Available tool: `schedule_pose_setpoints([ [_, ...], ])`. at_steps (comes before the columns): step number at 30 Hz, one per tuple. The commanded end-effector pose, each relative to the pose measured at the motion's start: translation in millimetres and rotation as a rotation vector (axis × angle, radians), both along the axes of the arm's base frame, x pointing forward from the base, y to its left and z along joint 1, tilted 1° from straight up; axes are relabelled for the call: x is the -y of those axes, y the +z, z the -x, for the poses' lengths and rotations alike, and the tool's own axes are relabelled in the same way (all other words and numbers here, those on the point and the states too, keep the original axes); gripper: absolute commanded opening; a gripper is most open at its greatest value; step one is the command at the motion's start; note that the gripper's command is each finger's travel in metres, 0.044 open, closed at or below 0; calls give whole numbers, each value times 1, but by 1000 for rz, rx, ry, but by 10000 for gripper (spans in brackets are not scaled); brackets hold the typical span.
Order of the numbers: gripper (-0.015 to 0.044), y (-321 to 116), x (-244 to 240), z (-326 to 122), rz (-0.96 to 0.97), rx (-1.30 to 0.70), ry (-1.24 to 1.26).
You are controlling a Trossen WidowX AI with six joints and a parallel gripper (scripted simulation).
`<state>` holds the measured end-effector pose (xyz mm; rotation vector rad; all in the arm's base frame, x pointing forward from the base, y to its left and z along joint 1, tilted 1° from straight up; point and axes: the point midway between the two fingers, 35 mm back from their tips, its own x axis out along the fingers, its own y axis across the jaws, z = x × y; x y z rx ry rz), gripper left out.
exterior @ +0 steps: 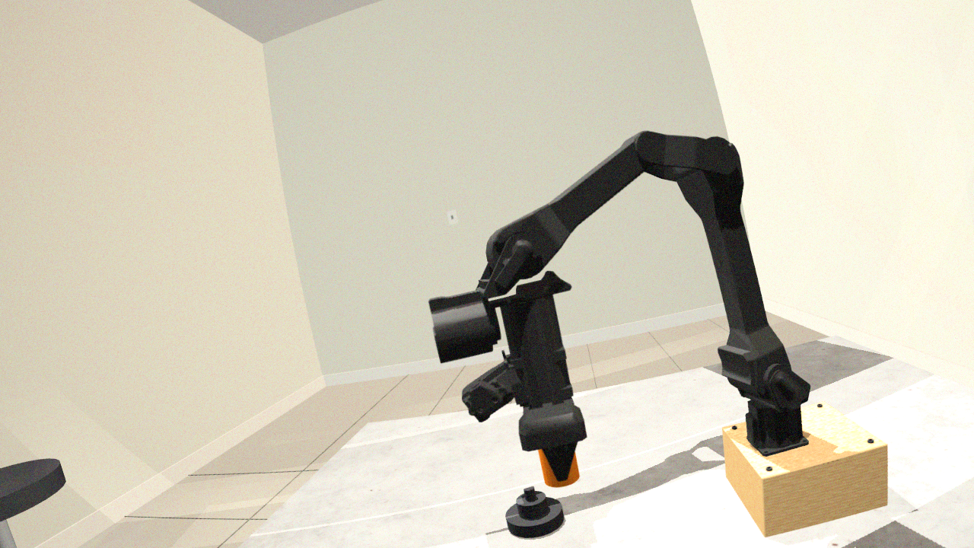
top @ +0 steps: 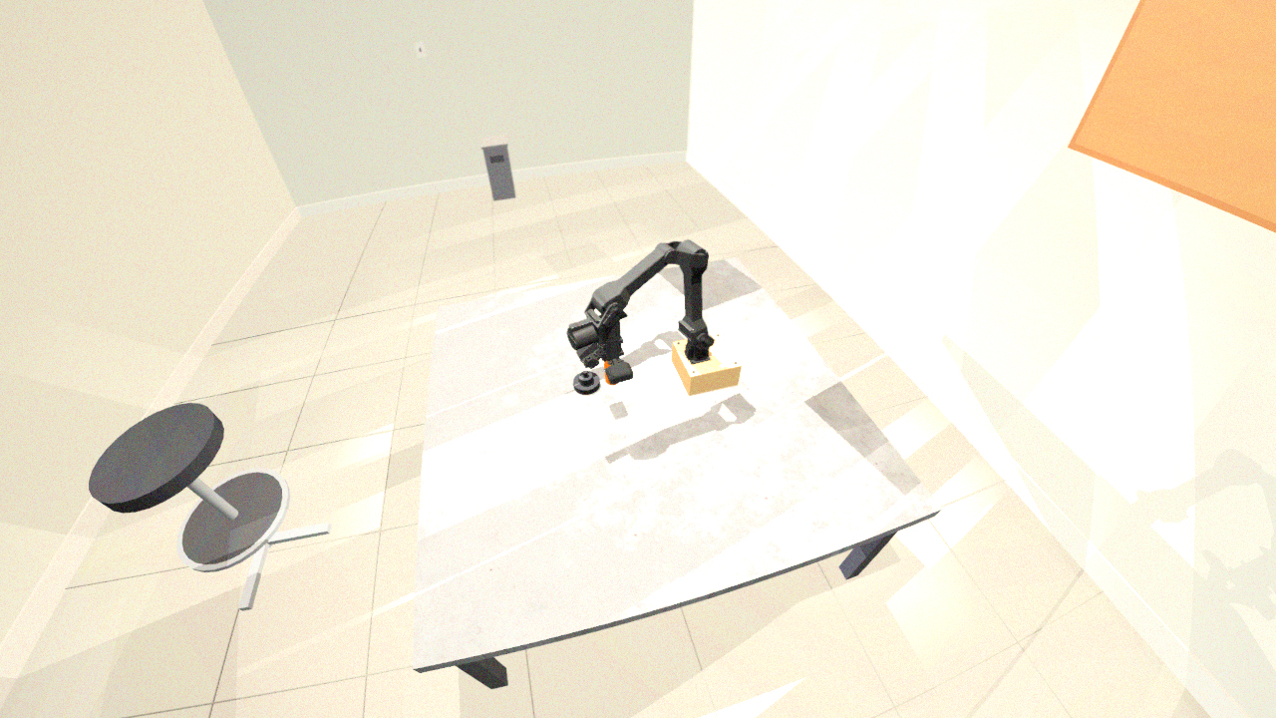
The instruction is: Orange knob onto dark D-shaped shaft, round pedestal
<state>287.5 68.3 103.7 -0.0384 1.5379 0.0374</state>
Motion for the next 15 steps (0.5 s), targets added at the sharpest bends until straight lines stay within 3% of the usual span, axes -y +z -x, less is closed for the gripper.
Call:
schedule_pose_setpoints([
  [1,0,-1,9,-9,-5,6,0],
  [15,0,-14,43,-30,-1,8,0],
])
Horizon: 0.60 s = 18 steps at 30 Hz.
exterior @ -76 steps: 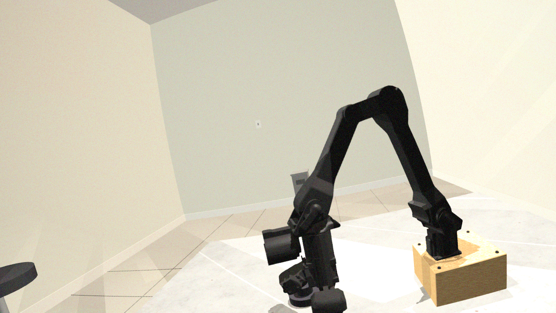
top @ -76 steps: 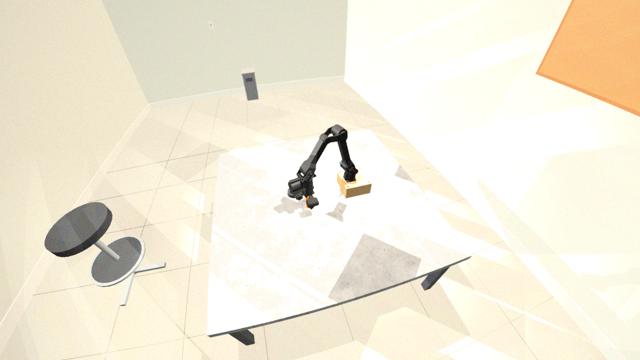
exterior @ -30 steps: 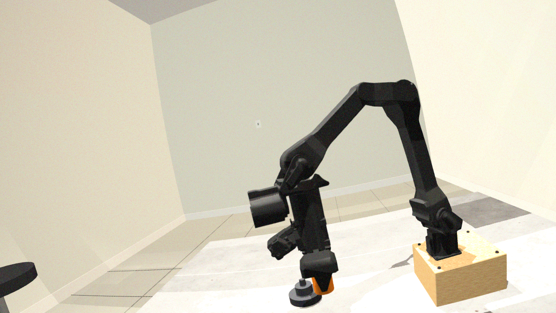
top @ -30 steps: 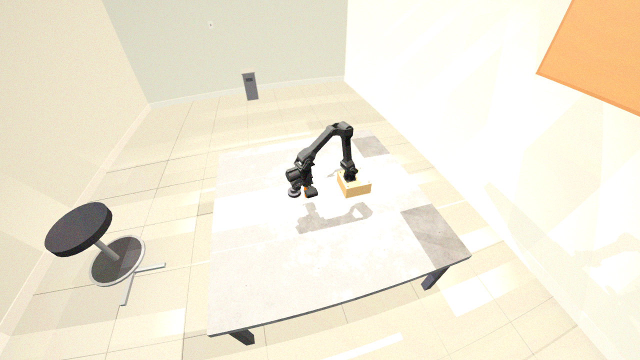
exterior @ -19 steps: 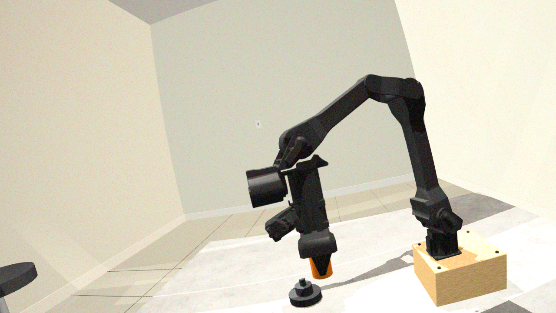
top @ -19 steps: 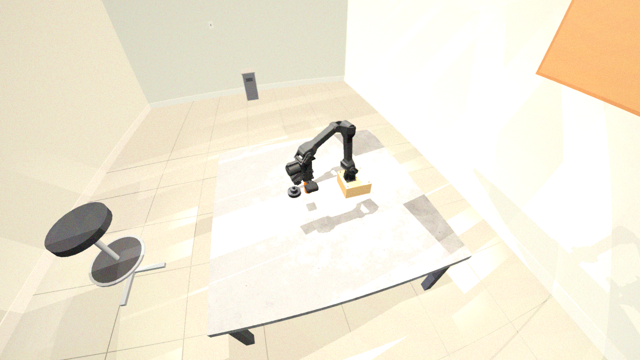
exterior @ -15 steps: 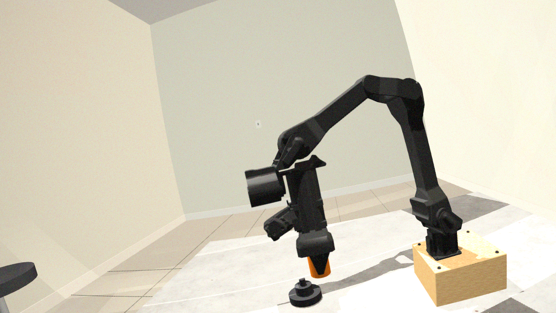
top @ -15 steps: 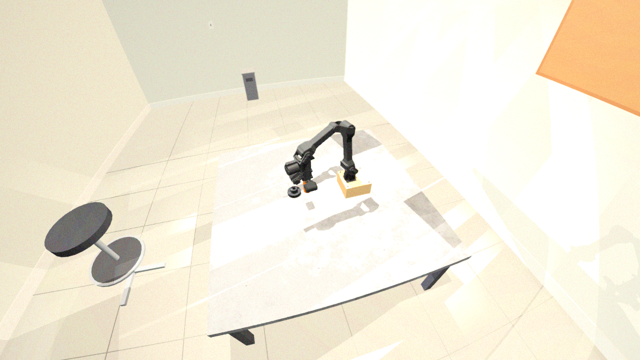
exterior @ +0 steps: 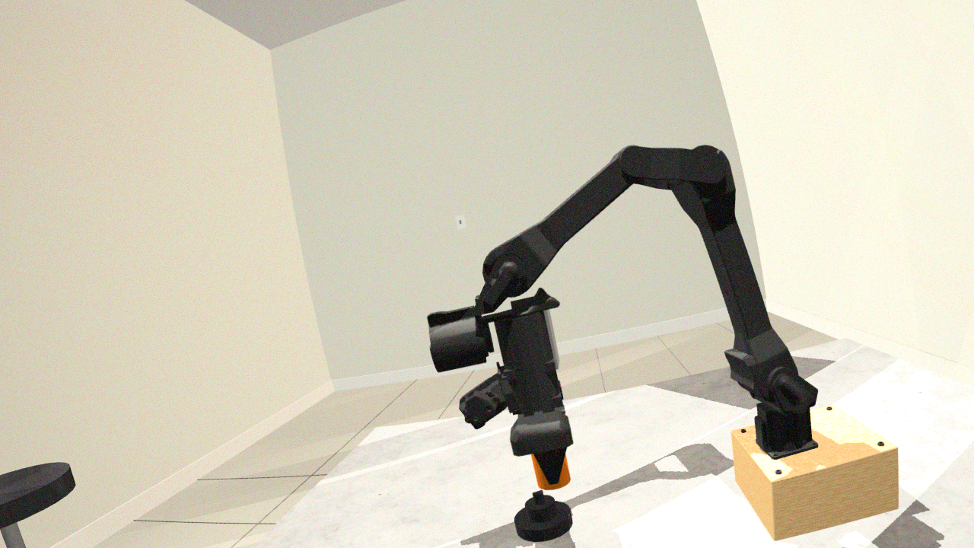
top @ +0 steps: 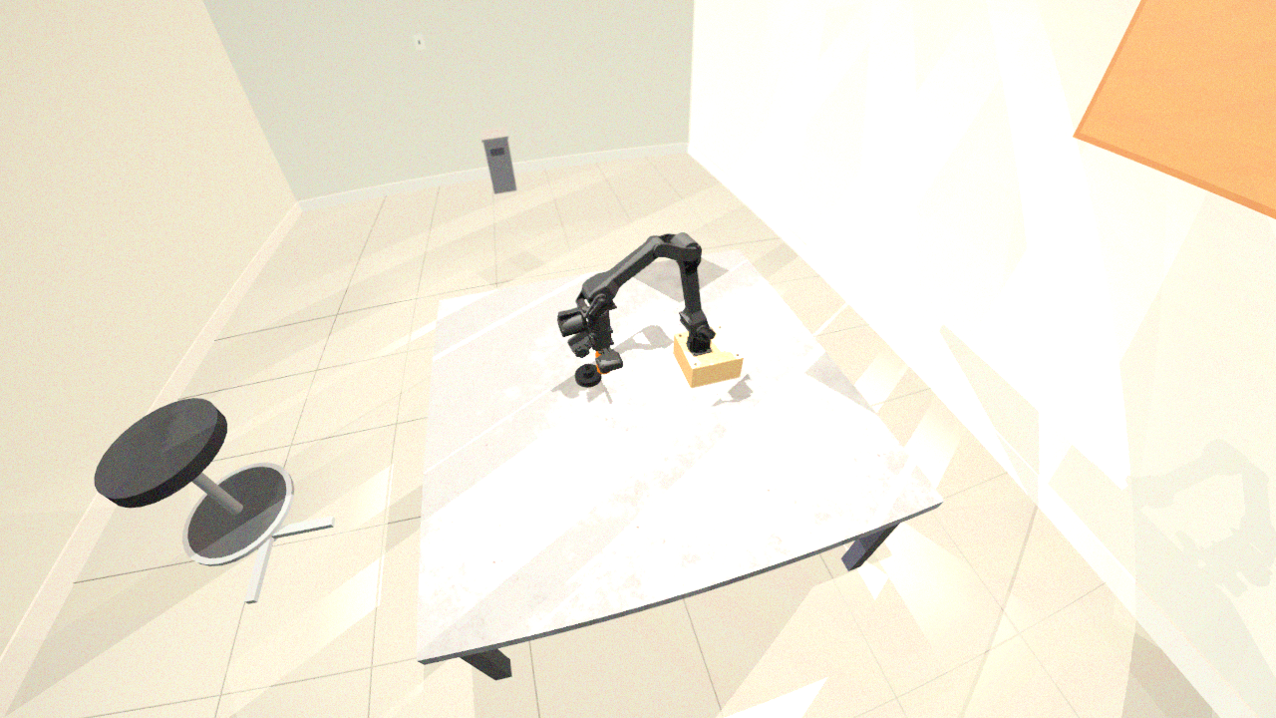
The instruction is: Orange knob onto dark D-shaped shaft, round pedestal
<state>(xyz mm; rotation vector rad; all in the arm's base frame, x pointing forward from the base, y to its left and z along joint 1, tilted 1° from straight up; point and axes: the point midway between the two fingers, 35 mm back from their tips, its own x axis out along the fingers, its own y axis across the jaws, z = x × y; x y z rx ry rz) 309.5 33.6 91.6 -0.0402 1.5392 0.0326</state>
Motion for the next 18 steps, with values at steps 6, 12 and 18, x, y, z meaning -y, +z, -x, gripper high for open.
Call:
schedule_pose_setpoints([
  [6,0,-7,25,-15,-4,10,2],
  [12,0,-13,42,-22,-2,10,2],
  [18,0,-19,59,-27,0,11,2],
])
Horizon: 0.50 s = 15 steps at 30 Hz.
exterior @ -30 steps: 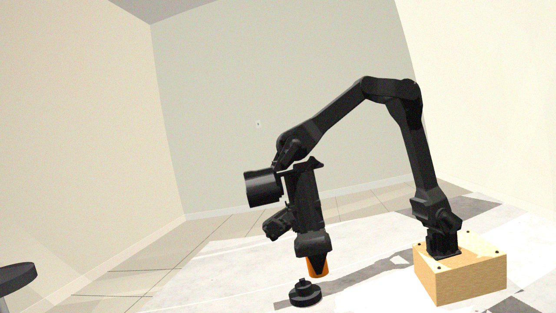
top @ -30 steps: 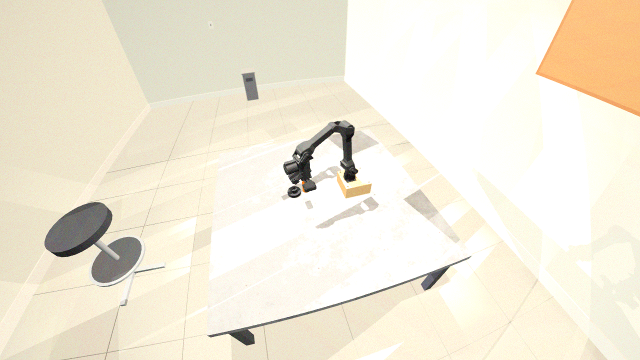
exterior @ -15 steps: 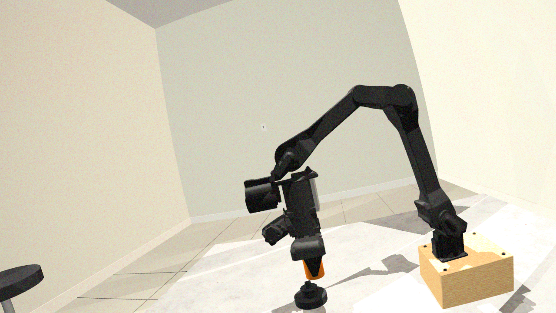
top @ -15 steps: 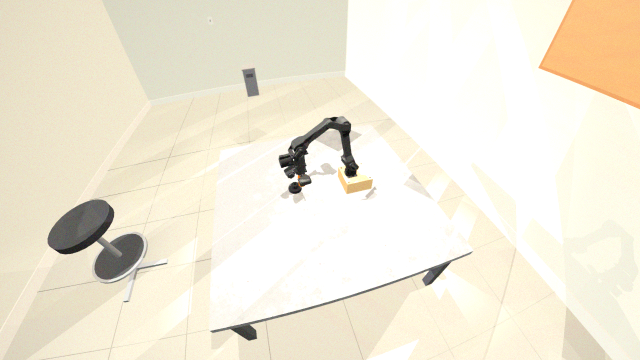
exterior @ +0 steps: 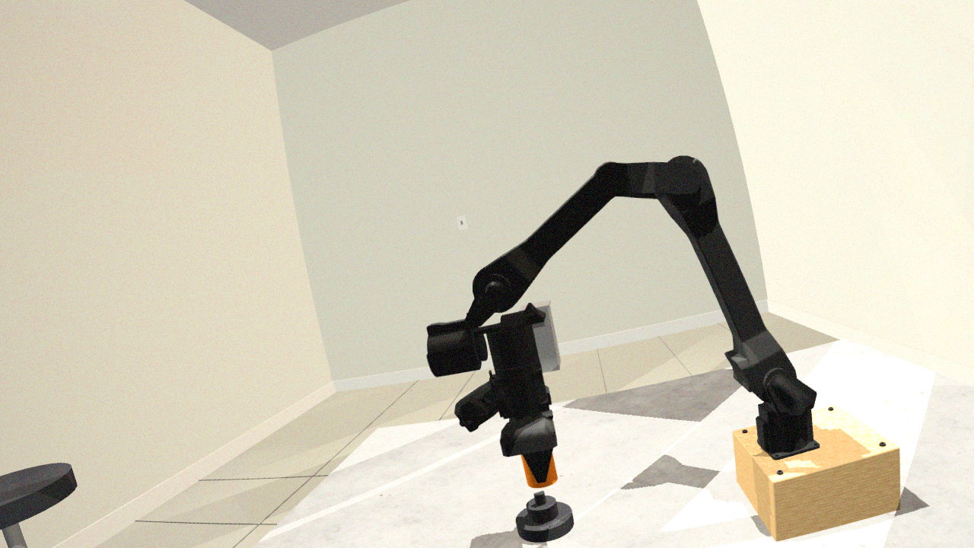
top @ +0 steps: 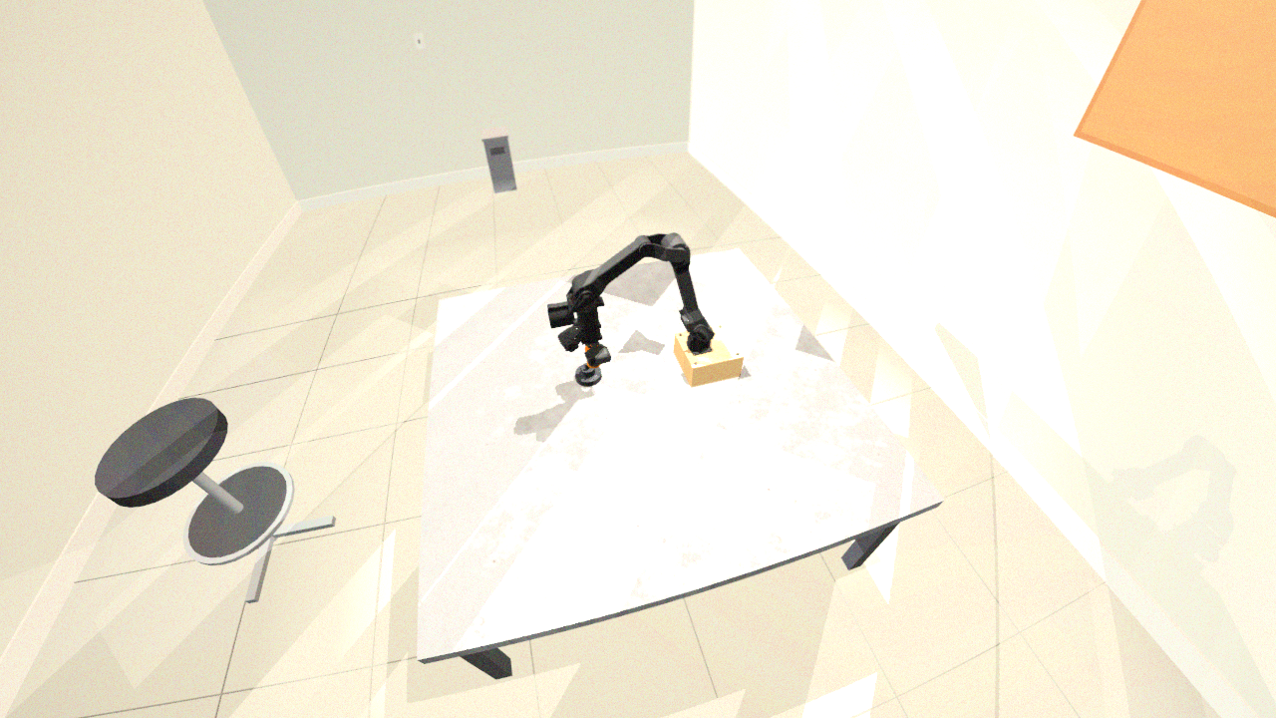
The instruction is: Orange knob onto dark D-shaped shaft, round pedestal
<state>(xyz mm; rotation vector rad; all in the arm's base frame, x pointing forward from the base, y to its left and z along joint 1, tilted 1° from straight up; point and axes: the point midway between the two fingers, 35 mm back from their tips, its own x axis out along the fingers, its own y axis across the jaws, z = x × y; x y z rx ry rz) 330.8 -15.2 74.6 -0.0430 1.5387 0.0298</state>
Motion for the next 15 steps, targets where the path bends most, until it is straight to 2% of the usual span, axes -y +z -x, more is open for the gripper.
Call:
schedule_pose_setpoints([
  [1,0,-3,13,-7,-4,10,2],
  [15,0,-16,52,-15,0,11,2],
])
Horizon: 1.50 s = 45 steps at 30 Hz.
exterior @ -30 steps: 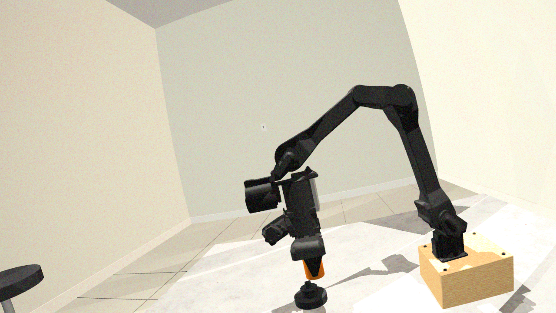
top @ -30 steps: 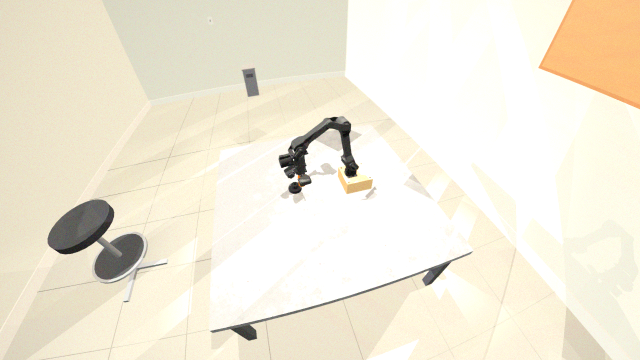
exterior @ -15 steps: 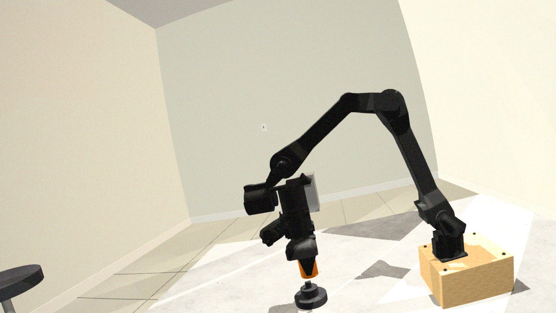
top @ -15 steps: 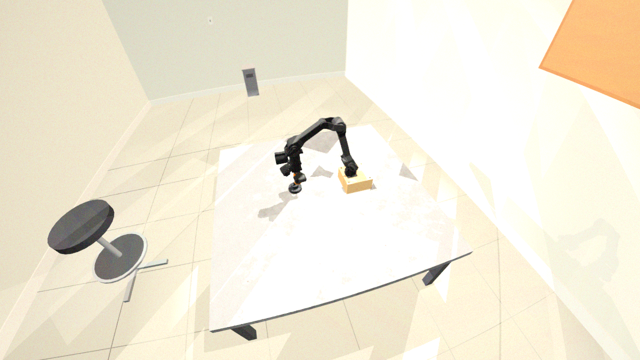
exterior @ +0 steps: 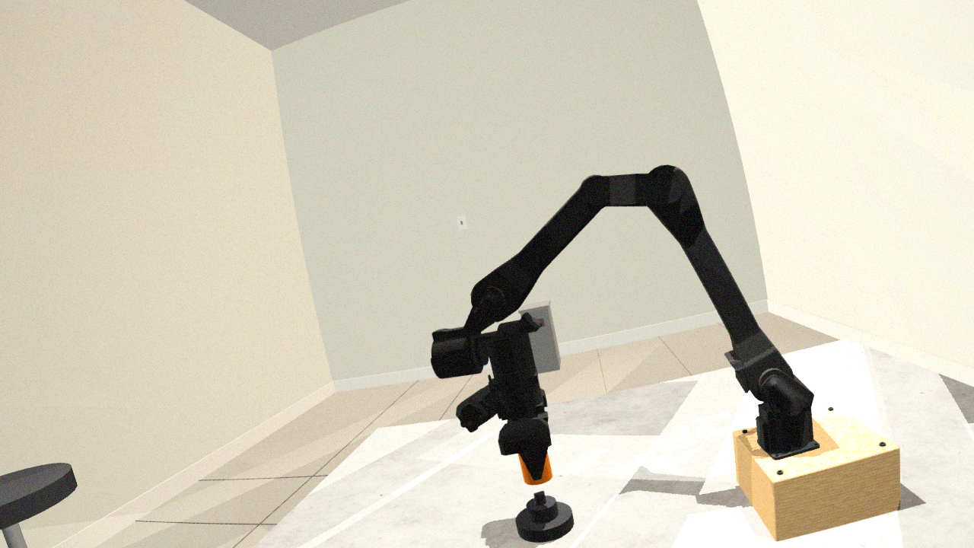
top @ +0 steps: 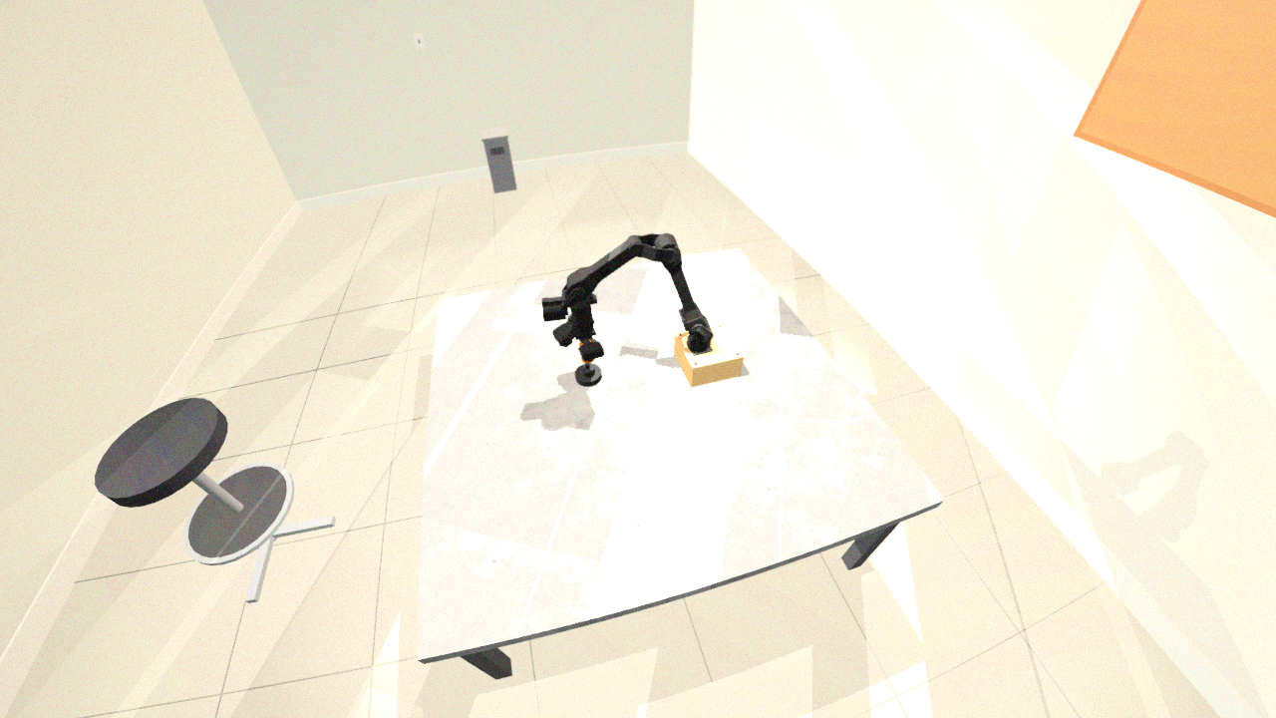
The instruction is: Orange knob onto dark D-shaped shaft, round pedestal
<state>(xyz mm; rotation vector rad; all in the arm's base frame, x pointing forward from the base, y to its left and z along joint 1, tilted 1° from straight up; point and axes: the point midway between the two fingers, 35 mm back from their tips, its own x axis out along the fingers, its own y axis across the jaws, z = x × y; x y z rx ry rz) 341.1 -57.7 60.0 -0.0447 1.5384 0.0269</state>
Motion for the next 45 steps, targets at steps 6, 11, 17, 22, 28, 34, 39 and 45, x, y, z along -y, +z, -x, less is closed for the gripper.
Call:
schedule_pose_setpoints([
  [6,0,-8,10,-5,-3,10,3],
  [11,0,-25,10,-5,-3,10,3],
  [17,0,-26,10,-5,-3,10,2],
  [22,0,-24,9,-7,-3,10,0],
  [28,0,-26,8,-8,-3,11,0],
  [34,0,-27,9,-7,-3,11,0],
  [39,0,-27,9,-6,-3,10,0],
  [45,0,-27,9,-4,-3,10,0],
])
